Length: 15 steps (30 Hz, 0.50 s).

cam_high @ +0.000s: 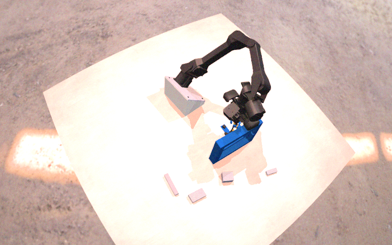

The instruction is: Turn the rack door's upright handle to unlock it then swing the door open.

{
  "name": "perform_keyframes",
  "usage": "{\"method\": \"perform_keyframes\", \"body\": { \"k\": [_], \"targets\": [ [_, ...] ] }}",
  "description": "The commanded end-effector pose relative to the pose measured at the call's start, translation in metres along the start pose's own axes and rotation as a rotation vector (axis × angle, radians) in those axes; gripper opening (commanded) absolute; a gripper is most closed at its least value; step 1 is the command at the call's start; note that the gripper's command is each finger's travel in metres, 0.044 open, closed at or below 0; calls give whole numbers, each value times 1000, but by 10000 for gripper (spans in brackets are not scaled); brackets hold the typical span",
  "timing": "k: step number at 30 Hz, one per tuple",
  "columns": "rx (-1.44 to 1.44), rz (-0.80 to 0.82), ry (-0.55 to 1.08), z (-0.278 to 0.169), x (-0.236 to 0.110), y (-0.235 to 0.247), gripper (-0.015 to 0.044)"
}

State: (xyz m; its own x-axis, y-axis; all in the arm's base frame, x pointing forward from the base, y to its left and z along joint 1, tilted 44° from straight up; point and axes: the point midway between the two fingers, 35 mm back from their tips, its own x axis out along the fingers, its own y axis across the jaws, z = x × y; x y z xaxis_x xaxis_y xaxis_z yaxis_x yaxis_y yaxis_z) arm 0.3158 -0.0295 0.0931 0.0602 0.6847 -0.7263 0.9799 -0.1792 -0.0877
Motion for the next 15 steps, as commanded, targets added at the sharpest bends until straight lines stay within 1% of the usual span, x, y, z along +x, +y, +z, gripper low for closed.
{"method": "perform_keyframes", "body": {
  "k": [1, 15],
  "targets": [
    [-80, -2, 2, 3, 0, -6, 14],
    [-337, -2, 2, 12, 0, -21, 14]
  ]
}}
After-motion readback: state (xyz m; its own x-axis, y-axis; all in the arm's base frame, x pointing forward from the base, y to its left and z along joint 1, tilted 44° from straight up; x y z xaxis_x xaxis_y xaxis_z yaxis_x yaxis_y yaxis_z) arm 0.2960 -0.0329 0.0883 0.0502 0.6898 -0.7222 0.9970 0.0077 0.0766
